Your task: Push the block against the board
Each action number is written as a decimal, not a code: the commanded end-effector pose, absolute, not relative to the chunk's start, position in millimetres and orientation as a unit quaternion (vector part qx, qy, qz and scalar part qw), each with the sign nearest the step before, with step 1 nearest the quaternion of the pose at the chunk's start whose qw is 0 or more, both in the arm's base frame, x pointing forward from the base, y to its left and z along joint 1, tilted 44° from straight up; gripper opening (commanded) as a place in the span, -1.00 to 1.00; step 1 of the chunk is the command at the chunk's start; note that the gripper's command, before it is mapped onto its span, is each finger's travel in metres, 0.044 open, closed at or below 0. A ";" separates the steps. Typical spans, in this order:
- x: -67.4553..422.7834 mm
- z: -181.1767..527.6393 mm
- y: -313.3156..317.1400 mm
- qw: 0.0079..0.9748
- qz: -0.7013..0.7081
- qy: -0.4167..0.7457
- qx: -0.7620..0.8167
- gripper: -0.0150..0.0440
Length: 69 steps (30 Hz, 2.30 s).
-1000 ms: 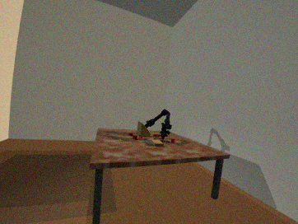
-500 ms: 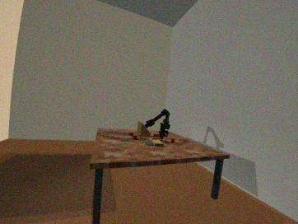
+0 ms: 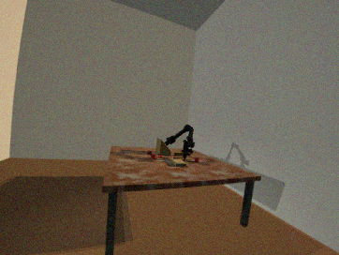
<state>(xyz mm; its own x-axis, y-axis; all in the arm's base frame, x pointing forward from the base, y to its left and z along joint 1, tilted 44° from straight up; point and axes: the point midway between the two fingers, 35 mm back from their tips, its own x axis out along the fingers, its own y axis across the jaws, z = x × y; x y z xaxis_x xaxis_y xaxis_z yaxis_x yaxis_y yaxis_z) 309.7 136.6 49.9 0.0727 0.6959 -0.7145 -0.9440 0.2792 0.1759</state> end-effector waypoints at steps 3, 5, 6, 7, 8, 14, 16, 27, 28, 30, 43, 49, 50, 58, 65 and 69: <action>314.0 57.9 142.8 0.714 0.573 0.365 -0.171 -0.49; 315.1 60.2 145.0 0.714 0.574 0.364 -0.170 -0.49; 315.5 61.4 146.1 0.714 0.574 0.364 -0.170 -0.49; 316.0 62.5 147.2 0.714 0.574 0.364 -0.170 -0.49; 316.5 63.7 148.3 0.714 0.574 0.364 -0.170 -0.49; 319.1 70.5 154.6 0.714 0.574 0.363 -0.170 -0.49; 319.8 72.5 156.6 0.714 0.574 0.363 -0.169 -0.49; 314.3 111.7 118.3 0.714 0.574 0.364 -0.170 -0.49; 314.3 111.7 118.3 0.714 0.574 0.364 -0.170 -0.49; 314.3 111.7 118.3 0.714 0.574 0.364 -0.170 -0.49; 299.1 91.6 100.4 0.703 0.594 0.330 -0.210 -0.49; 303.8 54.3 135.7 0.703 0.594 0.330 -0.210 -0.49; 303.7 52.2 137.8 0.703 0.594 0.330 -0.210 -0.49; 303.6 50.7 136.4 0.703 0.594 0.330 -0.210 -0.49; 302.9 44.7 130.5 0.703 0.594 0.331 -0.211 -0.49; 302.3 41.1 127.0 0.703 0.594 0.331 -0.211 -0.49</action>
